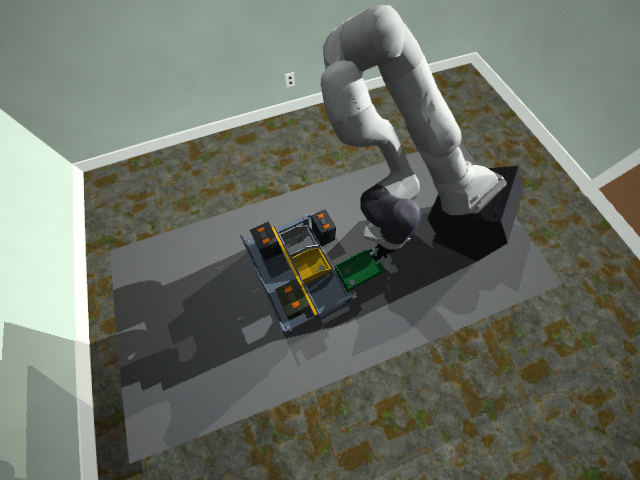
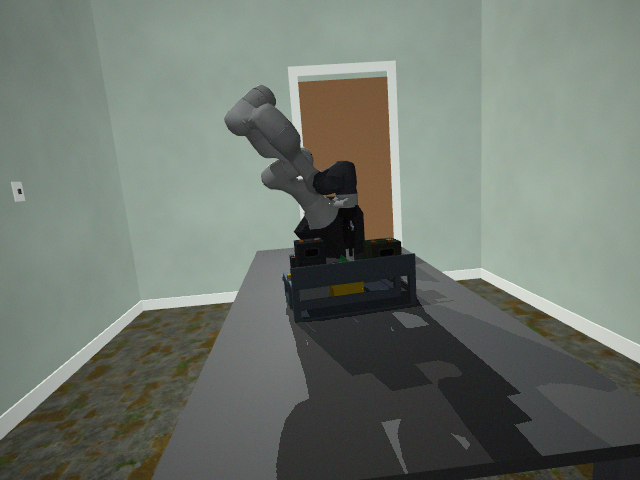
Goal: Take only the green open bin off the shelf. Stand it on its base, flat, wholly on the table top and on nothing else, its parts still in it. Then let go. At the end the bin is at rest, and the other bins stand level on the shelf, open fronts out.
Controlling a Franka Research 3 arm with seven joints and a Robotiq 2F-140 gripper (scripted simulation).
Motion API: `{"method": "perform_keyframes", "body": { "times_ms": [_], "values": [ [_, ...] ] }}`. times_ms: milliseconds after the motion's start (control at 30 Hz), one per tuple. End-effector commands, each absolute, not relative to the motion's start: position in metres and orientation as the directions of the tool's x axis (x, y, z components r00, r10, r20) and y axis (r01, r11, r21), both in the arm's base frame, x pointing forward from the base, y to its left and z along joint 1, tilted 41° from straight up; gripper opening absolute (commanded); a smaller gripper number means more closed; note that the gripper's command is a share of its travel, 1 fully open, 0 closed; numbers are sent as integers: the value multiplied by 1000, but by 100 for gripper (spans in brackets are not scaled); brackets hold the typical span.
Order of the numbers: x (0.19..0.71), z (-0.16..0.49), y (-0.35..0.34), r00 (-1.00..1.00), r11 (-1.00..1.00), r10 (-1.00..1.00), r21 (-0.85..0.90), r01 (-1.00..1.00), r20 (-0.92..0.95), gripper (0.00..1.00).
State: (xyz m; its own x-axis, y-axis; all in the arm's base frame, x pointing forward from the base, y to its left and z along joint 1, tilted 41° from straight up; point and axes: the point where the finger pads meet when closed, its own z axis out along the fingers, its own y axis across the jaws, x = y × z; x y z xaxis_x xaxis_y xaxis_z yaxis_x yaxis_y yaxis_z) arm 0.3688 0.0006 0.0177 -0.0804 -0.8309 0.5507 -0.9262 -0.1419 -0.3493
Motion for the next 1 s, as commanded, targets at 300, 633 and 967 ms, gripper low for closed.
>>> {"method": "perform_keyframes", "body": {
  "times_ms": [300,633,967],
  "values": [
    [356,14,8,-86,-139,-835,-359,-923,543,0],
    [356,12,5,-78,-144,-834,-352,-925,547,0],
    [359,7,2,-86,-139,-835,-359,-923,543,0]
  ]
}}
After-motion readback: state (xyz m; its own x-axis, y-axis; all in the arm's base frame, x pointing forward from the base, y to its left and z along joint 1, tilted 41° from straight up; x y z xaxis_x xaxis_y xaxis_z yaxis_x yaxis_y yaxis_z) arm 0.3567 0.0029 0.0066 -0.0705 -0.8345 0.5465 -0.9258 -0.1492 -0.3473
